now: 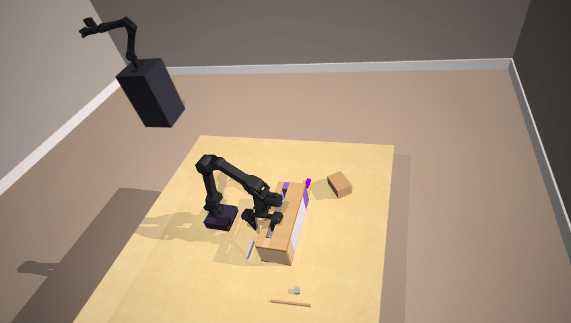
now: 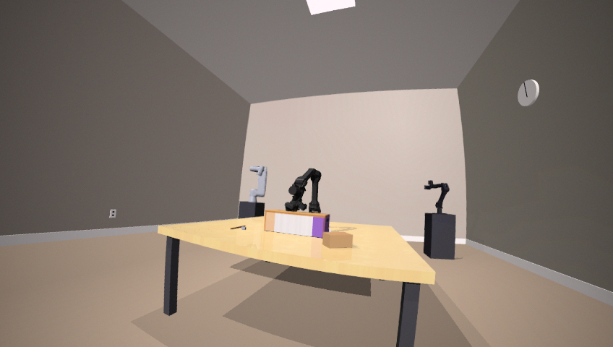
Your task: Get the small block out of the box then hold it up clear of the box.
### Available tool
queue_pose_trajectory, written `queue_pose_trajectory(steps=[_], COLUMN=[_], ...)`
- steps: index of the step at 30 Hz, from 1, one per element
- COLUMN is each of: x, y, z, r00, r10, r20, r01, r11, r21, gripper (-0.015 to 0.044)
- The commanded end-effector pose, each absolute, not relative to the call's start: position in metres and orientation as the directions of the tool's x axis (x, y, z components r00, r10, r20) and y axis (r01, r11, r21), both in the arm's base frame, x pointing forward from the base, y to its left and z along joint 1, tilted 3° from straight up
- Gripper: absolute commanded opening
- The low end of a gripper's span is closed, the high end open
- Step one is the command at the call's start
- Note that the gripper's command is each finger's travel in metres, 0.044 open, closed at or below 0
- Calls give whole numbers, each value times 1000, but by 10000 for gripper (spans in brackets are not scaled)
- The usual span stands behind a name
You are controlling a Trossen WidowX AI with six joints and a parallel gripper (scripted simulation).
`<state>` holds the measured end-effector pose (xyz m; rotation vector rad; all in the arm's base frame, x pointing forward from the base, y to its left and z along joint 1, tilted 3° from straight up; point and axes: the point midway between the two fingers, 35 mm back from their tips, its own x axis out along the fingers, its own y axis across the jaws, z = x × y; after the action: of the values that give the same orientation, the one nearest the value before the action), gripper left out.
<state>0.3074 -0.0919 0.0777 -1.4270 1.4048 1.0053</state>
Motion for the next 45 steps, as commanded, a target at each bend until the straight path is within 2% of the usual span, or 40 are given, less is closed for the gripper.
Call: queue_pose_trajectory(steps=[1,30,38,45], x=[307,307,302,302], y=[-97,-128,-125,-125], z=[77,76,138,137], r00=[36,36,27,32], r10=[-295,-298,-298,-296], r20=[-955,-954,-954,-955], r01=[-999,-999,-999,-999], r11=[15,15,17,12], r21=[-43,-43,-34,-37], gripper=[400,400,400,400])
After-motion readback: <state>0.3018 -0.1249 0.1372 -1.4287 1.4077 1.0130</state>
